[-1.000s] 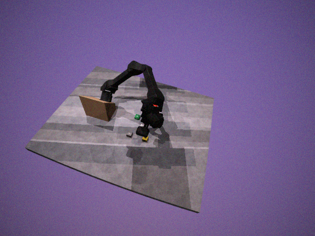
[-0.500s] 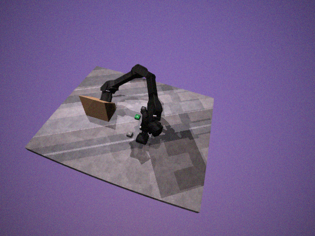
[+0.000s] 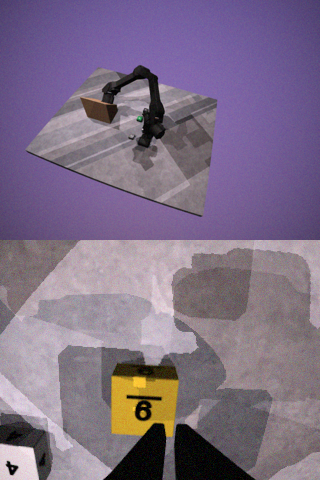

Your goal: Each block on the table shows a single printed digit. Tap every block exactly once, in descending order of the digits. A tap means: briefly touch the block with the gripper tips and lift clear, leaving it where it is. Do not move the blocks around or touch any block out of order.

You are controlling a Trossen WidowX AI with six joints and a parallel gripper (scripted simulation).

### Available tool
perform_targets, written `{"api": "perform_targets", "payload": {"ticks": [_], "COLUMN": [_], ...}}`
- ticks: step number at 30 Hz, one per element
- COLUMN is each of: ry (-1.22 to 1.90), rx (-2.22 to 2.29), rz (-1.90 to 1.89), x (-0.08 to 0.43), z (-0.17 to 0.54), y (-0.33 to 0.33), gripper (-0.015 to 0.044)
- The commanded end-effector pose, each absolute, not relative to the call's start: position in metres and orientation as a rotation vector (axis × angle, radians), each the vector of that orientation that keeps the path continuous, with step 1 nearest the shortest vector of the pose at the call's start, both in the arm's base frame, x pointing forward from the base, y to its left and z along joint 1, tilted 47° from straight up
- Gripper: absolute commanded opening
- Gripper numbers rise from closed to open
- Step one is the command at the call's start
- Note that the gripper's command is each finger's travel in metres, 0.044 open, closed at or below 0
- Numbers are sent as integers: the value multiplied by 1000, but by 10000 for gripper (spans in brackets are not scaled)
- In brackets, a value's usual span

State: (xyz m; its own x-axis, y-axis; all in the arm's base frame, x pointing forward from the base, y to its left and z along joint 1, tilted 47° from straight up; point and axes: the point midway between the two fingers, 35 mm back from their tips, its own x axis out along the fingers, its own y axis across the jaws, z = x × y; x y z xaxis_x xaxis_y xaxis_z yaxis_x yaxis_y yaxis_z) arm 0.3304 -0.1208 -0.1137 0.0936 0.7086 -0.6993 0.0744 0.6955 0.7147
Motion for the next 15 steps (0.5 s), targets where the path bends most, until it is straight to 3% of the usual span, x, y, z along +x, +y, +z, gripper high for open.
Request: {"api": "perform_targets", "payload": {"ticks": [1, 15], "ry": [1418, 1417], "rx": [708, 709], "rz": [534, 535], "x": [331, 333], "z": [-116, -132], "y": [-118, -102], "gripper": [20, 20]}}
